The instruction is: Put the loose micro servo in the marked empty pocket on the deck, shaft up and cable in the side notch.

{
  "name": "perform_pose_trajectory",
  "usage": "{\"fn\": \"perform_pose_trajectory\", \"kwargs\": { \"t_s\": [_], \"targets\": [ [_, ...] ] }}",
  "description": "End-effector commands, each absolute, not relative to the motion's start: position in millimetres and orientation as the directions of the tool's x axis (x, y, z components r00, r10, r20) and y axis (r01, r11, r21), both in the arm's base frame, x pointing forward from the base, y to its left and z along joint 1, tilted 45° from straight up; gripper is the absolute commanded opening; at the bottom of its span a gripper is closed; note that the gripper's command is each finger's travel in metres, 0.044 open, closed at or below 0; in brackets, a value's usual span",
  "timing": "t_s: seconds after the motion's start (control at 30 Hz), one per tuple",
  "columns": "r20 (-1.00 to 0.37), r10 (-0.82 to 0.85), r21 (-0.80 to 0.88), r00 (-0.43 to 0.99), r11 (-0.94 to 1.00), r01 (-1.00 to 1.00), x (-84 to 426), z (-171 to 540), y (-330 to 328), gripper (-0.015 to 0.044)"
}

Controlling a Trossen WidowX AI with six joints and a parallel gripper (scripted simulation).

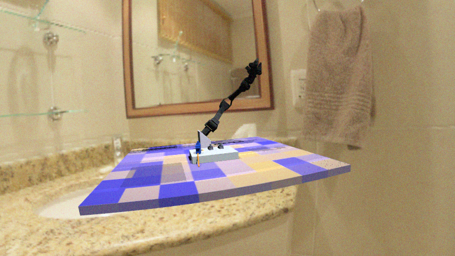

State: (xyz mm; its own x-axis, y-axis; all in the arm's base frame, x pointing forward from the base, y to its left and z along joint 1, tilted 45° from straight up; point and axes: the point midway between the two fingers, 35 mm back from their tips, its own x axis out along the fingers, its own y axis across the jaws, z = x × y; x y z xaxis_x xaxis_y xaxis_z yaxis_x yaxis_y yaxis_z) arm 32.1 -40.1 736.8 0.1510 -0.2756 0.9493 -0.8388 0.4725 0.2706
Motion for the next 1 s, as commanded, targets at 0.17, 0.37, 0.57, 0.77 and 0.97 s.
{"fn": "perform_pose_trajectory", "kwargs": {
  "t_s": [0.17, 0.37, 0.57, 0.77, 0.97],
  "targets": [
    [0.944, -0.257, 0.315, 0.207, 0.517, -0.796, 60, 733, -35, 0.0440],
    [0.933, -0.242, 0.359, 0.267, 0.562, -0.745, 89, 727, -32, 0.0440],
    [0.906, -0.211, 0.413, 0.367, 0.631, -0.657, 134, 716, -27, 0.0440],
    [0.879, -0.199, 0.443, 0.433, 0.674, -0.591, 164, 706, -26, 0.0440],
    [0.854, -0.189, 0.462, 0.485, 0.705, -0.538, 186, 698, -26, 0.0440]
  ]
}}
